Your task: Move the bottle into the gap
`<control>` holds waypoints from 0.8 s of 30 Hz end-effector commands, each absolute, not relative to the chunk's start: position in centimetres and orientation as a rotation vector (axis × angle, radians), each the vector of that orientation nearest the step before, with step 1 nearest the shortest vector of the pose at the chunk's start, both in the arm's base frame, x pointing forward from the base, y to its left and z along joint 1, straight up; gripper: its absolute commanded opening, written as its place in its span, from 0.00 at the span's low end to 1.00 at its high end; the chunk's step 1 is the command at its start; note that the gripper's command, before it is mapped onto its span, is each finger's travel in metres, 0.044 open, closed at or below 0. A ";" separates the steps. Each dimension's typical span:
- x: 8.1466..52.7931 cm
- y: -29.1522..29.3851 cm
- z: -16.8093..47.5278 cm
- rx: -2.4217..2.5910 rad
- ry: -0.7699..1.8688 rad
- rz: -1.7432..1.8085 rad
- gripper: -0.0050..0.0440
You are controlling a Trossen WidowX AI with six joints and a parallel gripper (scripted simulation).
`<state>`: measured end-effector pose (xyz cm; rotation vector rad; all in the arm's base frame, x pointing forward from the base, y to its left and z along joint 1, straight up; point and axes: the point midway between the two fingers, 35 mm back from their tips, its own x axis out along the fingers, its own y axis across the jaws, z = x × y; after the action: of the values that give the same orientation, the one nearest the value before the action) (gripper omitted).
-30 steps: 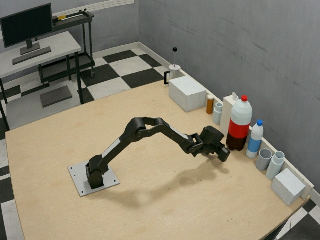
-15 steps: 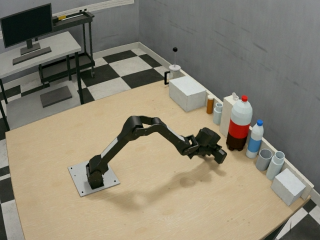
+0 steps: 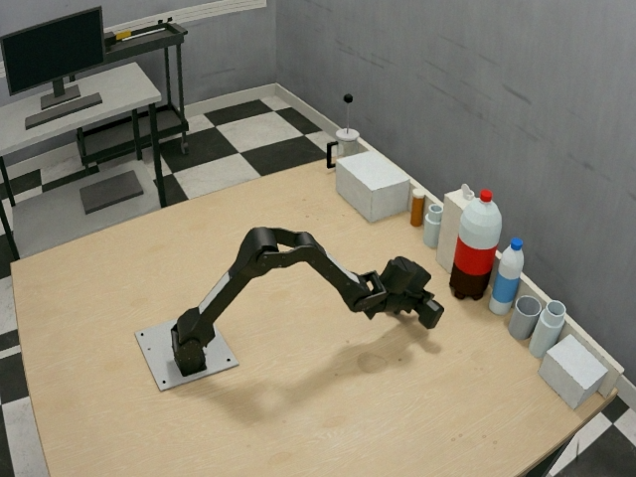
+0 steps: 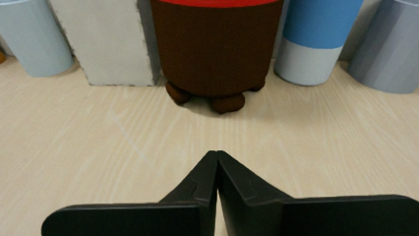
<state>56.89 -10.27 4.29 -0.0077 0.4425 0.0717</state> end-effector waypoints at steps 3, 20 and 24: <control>56.7 -10.6 7.5 -0.029 0.390 0.068 0.00; 56.3 -10.4 14.2 -0.023 0.408 0.069 0.00; 56.3 -10.4 14.2 -0.024 0.406 0.069 0.00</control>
<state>56.28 -10.32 13.25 -0.0146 0.4252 0.0699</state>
